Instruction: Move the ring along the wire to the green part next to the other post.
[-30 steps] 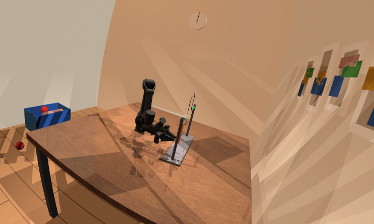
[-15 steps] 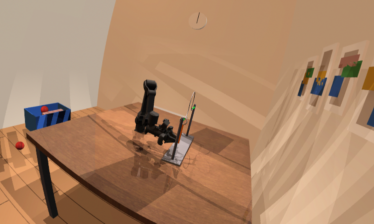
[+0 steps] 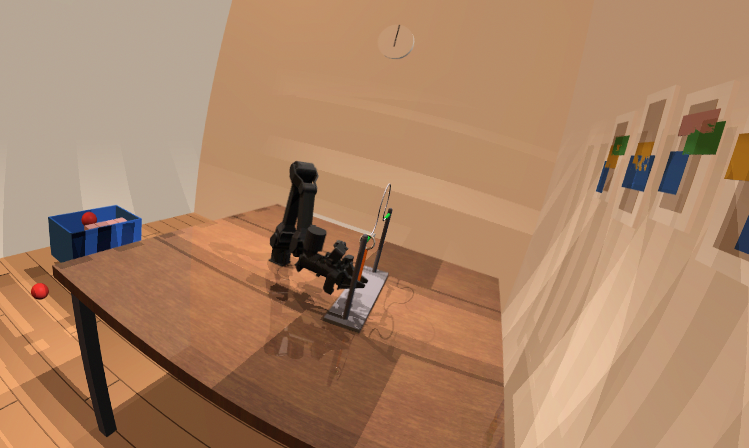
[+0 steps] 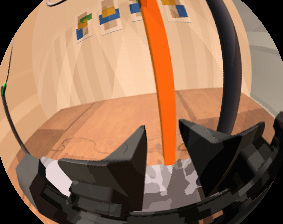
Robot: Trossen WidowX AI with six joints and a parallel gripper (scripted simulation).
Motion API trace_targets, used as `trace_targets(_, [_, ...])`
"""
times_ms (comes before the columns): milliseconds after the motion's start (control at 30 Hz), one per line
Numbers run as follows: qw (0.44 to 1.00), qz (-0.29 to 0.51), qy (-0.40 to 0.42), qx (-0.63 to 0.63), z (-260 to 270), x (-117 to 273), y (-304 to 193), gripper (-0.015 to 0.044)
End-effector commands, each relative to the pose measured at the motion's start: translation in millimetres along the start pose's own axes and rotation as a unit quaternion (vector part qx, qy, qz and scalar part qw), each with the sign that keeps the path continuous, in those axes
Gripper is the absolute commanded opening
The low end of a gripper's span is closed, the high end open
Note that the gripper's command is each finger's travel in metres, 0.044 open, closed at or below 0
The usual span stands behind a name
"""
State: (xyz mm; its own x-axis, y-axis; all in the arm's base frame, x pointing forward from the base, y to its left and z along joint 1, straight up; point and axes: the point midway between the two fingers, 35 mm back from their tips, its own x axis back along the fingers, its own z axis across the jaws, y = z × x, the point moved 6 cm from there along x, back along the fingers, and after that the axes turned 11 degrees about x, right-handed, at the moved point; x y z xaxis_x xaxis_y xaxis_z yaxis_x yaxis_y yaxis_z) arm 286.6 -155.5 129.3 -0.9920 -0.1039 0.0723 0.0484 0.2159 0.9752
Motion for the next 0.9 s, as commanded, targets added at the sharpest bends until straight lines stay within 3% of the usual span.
trace_targets(0, [1.0, -0.001, -0.001, -0.001, 0.4, -6.3, 0.1, 0.016])
trace_targets(567, [1.0, -0.001, -0.001, -0.001, 0.7, -7.7, 0.1, 0.016])
trace_targets(733, [1.0, -0.001, 0.001, 0.0, 1.0, -7.4, -0.1, 0.0029])
trace_targets(800, [1.0, -0.001, 0.001, 0.0, 1.0, -7.4, -0.1, 0.0015])
trace_targets(867, [1.0, -0.001, 0.001, 0.0, 1.0, -7.4, -0.1, -0.0037])
